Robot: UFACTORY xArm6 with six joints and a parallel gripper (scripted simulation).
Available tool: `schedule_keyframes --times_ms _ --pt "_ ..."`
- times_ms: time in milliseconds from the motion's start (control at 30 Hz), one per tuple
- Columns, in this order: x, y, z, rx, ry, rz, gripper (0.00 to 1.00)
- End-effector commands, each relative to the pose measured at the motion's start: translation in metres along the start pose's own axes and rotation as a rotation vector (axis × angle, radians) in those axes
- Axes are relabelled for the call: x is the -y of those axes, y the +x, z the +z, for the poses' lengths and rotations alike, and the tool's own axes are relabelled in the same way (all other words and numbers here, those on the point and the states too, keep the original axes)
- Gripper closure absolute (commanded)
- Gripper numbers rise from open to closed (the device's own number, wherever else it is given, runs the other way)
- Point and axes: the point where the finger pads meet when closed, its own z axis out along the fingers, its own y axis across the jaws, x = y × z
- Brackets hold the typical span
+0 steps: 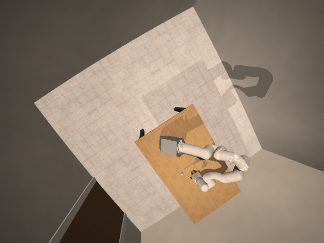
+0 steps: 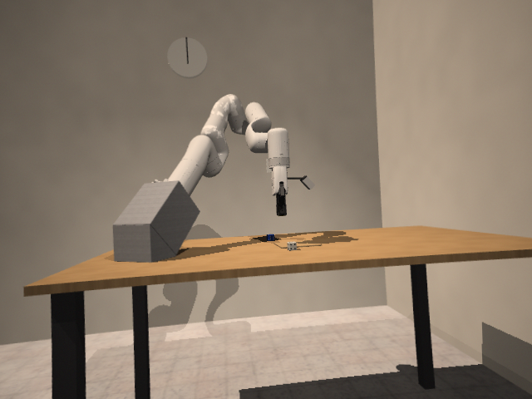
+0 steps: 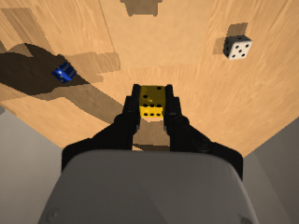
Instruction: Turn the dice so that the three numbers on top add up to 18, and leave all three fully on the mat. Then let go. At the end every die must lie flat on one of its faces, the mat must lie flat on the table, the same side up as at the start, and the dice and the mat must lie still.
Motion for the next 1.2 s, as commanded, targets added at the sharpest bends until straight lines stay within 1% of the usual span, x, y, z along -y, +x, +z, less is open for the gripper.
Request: schedule_keyframes --times_ms 0,233,400,533,733,800,1000,1167 --pt "-0.001 0.001 -0.001 -0.003 0.002 -0.003 0.79" --pt "-0.001 0.001 0.0 -0.003 0.002 -0.003 0.79" --pt "-0.001 0.001 0.007 -0.003 0.002 -0.003 0.79" --pt "-0.001 0.001 0.02 -0.003 0.002 -0.003 0.79" --pt "-0.001 0.001 0.048 -0.003 0.002 -0.003 0.79" --pt "-0.001 0.001 0.048 -0.003 0.002 -0.003 0.79" --pt "-0.001 0.001 0.075 -0.003 0.002 -0.003 0.79" --pt "-0.001 0.001 0.09 -0.003 0.002 -0.003 0.79"
